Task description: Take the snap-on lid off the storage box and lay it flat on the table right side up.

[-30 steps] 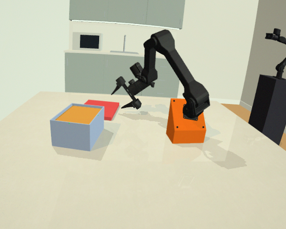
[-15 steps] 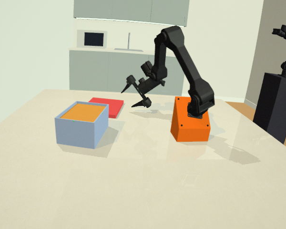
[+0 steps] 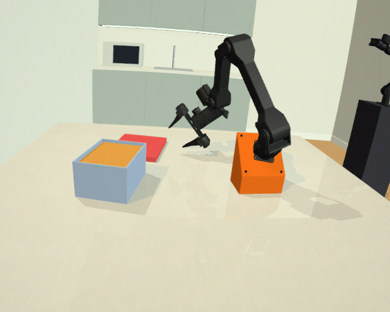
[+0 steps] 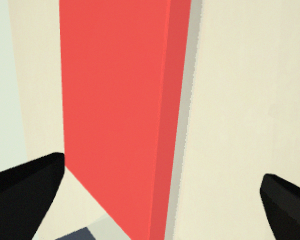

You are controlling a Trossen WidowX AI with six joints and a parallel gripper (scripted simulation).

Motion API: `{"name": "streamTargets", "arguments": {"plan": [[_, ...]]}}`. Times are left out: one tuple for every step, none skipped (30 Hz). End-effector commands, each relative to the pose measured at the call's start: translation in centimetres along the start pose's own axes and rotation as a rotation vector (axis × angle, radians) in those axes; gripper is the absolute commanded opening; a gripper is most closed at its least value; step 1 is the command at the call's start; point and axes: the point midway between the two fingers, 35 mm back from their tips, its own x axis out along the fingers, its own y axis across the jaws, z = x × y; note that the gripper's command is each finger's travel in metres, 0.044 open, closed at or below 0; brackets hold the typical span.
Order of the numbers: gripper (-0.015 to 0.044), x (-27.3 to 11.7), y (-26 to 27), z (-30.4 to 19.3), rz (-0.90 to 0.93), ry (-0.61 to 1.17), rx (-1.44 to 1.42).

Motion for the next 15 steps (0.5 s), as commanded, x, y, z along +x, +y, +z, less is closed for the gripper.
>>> {"name": "streamTargets", "arguments": {"plan": [[0.044, -0.8, 0.9, 0.2, 0.012, -0.001, -0.013], [0.044, -1.0, 1.0, 0.2, 0.012, -0.001, -0.013], [0.044, -1.2, 1.1, 0.2, 0.011, -0.002, -0.013], [0.044, -1.4, 1.2, 0.2, 0.011, -0.002, -0.013], [0.044, -1.6, 1.3, 0.2, 0.011, -0.002, -0.013], [0.044, -1.7, 1.4, 0.2, 0.011, -0.002, -0.013], [0.044, -1.9, 1.5, 0.2, 0.011, -0.002, -0.013], [0.044, -2.1, 1.6, 0.2, 0.011, -0.002, -0.013], [0.044, -2.3, 1.7, 0.2, 0.011, -0.002, -0.013], [0.044, -2.4, 1.8, 0.2, 0.011, -0.002, -0.013], [0.044, -2.6, 1.9, 0.2, 0.011, -0.002, -0.013], [0.044, -2.8, 2.0, 0.2, 0.011, -0.003, -0.013], [0.044, -3.0, 2.1, 0.2, 0.011, -0.003, -0.013], [0.044, -3.2, 2.2, 0.2, 0.011, -0.003, -0.013], [0.044, -3.3, 2.3, 0.2, 0.011, -0.003, -0.013]]}}
